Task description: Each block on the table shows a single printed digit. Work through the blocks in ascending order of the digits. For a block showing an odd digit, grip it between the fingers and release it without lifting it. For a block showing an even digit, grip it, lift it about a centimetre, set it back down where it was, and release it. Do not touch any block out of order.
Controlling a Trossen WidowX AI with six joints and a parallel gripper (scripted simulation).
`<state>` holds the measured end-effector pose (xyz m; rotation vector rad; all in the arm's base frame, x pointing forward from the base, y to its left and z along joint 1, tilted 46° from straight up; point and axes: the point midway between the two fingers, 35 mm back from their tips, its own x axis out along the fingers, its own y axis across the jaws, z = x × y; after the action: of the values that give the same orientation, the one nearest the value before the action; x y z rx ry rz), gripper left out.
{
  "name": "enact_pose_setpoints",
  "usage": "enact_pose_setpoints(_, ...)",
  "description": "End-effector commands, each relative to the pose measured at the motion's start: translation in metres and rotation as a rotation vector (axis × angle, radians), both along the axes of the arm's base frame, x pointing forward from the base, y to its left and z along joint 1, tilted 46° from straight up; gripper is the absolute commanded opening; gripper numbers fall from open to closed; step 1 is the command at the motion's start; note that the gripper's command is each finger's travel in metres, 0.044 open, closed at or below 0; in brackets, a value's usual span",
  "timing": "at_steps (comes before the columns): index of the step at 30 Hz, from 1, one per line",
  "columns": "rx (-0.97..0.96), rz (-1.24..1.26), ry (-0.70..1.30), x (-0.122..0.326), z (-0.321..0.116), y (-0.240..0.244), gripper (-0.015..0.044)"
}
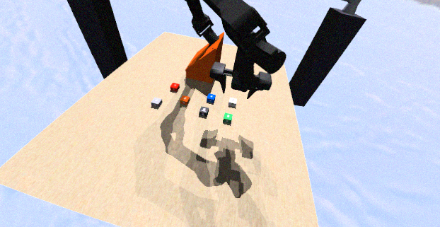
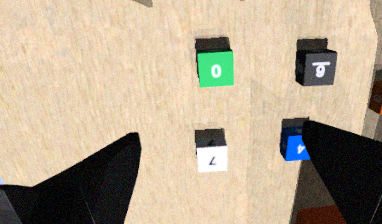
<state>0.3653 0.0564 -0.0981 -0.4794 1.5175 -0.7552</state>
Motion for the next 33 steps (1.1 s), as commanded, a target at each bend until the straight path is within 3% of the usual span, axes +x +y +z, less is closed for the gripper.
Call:
enact_pose_setpoints(1,-0.005,0.002,0.006,0.001,-0.001,-0.002,0.0400)
enact_pose_setpoints(11,-0.005,0.002,0.006,0.002,0.001,-0.004,0.0400)
enact_pose_setpoints(19,-0.011,0.002,0.010,-0.012,0.074,-0.076,0.0400)
enact_pose_setpoints(33,-0.011,0.002,0.010,-0.013,0.075,-0.078,0.0400)
